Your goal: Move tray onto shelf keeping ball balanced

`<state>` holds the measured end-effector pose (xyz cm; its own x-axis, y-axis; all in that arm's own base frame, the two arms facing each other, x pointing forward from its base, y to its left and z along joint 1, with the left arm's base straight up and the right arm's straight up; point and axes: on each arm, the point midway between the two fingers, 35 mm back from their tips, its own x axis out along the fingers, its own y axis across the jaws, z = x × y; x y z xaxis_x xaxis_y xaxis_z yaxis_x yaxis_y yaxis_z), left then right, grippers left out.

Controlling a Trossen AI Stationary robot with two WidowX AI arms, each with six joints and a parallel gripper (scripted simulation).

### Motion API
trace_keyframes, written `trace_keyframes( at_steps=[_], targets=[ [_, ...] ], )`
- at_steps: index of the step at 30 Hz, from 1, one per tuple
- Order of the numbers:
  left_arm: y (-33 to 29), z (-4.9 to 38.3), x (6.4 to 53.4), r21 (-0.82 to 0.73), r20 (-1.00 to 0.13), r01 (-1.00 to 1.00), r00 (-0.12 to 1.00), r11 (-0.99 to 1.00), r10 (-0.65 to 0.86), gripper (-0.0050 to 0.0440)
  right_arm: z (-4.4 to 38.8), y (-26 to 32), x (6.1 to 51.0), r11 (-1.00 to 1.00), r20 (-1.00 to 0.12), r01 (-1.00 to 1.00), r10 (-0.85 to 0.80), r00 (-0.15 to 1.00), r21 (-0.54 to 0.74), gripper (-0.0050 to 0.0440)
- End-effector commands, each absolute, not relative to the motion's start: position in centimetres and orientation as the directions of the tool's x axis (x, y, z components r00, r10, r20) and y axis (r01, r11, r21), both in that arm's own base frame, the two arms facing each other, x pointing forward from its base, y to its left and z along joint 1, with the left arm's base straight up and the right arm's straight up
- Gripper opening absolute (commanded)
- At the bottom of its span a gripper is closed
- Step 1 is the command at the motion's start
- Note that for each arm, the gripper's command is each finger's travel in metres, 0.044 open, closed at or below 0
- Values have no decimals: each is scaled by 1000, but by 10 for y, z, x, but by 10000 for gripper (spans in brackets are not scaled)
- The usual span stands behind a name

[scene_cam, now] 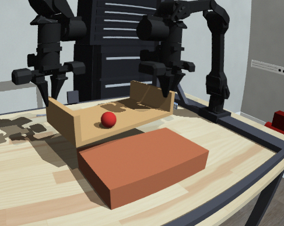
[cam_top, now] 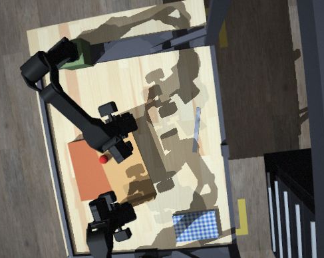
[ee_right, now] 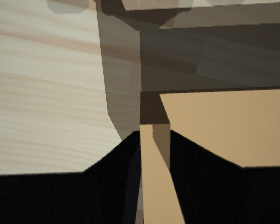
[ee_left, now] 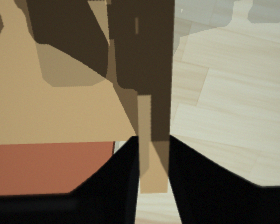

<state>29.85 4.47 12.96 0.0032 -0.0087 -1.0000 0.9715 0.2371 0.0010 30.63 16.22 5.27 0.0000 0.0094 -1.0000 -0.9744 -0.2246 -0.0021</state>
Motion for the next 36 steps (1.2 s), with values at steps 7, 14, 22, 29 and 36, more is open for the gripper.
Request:
trace_keyframes(
  at_steps=[7,14,22,29,36],
  targets=[
    [70,138,302,34,-999,970,35,240,-1,68,66,140,312,-224,-999,-974,32,39,-45,68],
    [75,140,301,37,-999,970,39,240,-4,68,67,135,313,-225,-998,-973,38,45,-52,68],
    [96,140,300,30,-1000,970,28,240,10,68,63,114,313,-225,-999,-973,19,47,-50,68],
    [110,138,299,42,-999,970,42,238,3,68,66,100,314,-226,-999,-973,29,33,-38,68],
    [118,143,299,31,-998,970,18,240,54,68,60,91,314,-226,-998,-973,-29,57,-49,68]
  ],
)
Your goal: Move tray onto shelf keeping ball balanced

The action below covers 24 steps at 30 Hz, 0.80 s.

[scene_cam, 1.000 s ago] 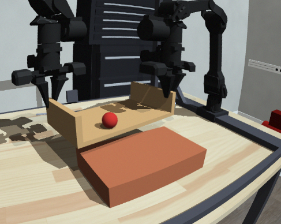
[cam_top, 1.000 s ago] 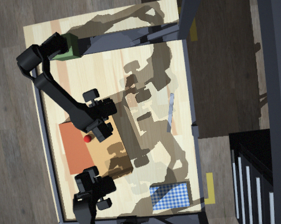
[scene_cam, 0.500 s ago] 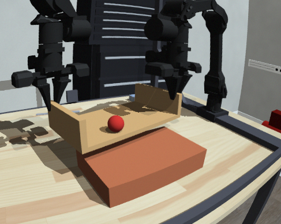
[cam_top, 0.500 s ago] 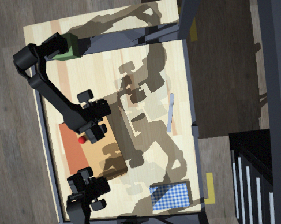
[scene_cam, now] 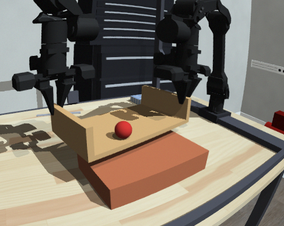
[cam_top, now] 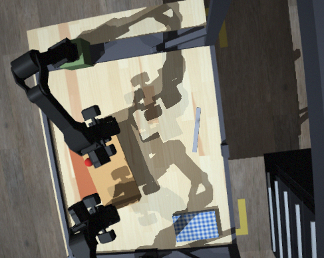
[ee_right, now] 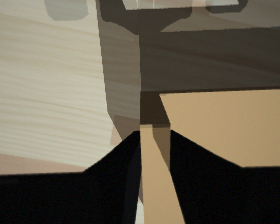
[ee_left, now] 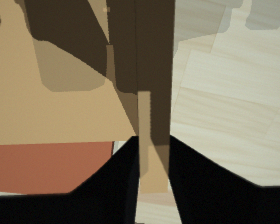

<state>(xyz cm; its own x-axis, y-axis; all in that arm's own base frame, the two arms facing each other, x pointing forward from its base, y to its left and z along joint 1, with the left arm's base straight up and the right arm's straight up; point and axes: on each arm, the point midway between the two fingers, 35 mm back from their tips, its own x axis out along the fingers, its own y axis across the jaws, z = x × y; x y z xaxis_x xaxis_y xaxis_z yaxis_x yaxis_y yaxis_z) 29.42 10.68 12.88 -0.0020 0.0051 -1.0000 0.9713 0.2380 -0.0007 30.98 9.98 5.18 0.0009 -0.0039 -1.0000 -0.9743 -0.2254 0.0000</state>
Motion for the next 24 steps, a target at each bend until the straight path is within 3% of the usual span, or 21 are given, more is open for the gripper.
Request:
trace_keyframes(
  at_steps=[1,24],
  targets=[
    [121,141,298,32,-999,970,22,239,44,68,61,89,314,-226,-998,-973,-19,53,-47,68],
    [164,139,294,38,-999,970,38,240,6,68,69,47,322,-225,-998,-973,26,55,-59,68]
  ],
)
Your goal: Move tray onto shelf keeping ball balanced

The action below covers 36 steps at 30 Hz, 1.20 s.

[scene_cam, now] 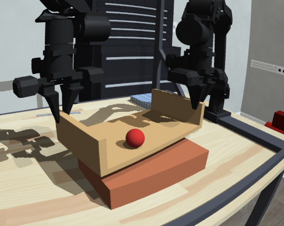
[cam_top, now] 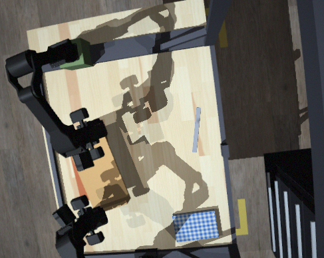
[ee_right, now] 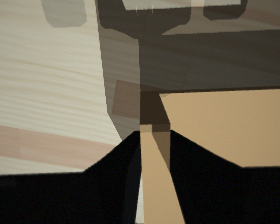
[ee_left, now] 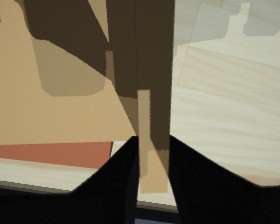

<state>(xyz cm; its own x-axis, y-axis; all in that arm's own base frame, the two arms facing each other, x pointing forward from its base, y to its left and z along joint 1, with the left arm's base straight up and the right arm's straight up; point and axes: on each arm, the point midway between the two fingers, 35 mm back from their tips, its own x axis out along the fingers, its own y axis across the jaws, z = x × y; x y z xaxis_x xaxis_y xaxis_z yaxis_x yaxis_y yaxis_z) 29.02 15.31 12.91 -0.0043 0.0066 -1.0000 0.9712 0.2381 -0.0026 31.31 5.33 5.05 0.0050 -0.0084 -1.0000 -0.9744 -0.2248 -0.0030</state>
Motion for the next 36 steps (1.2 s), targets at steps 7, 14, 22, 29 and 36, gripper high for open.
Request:
trace_keyframes(
  at_steps=[7,14,22,29,36],
  targets=[
    [170,139,293,37,-999,970,36,240,9,68,69,41,322,-225,-998,-973,22,53,-57,68],
    [182,141,293,31,-999,970,26,241,21,68,62,29,318,-225,-999,-973,7,52,-52,68],
    [184,145,292,49,-999,970,45,239,22,68,68,26,323,-225,-998,-973,16,56,-58,68],
    [192,141,292,34,-999,971,27,238,32,68,62,18,319,-226,-999,-973,-7,49,-46,68],
    [196,140,291,36,-999,970,34,239,13,68,68,14,324,-226,-998,-972,15,56,-58,68]
  ],
)
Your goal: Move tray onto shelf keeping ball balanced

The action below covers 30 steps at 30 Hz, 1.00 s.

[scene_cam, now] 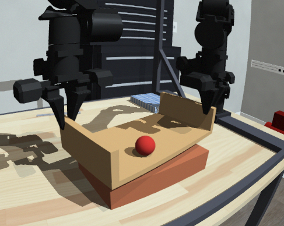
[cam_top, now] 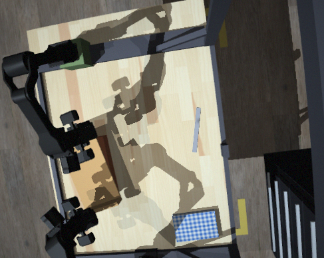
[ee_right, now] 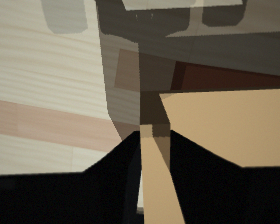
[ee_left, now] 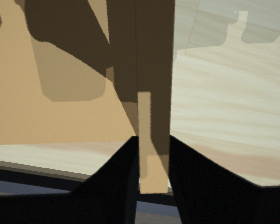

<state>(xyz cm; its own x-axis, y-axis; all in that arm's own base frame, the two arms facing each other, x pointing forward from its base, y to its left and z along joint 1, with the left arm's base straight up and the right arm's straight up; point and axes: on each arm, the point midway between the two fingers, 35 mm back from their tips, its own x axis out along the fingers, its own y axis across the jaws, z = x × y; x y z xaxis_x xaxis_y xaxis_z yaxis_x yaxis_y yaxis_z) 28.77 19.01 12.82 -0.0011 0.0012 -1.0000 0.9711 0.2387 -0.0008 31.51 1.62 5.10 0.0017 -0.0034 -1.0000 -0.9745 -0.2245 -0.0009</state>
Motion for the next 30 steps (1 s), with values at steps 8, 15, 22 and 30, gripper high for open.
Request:
trace_keyframes(
  at_steps=[8,15,22,30],
  targets=[
    [194,148,292,56,-998,969,46,240,47,68,62,16,320,-224,-999,-974,-11,47,-43,68],
    [194,148,291,54,-998,969,48,239,32,68,62,15,320,-228,-999,-973,7,45,-46,68],
    [193,147,292,56,-998,969,47,239,41,68,65,17,323,-224,-998,-973,-6,58,-56,68],
    [193,141,289,45,-999,971,40,236,24,68,54,14,319,-225,-1000,-974,5,24,-25,68]
  ],
)
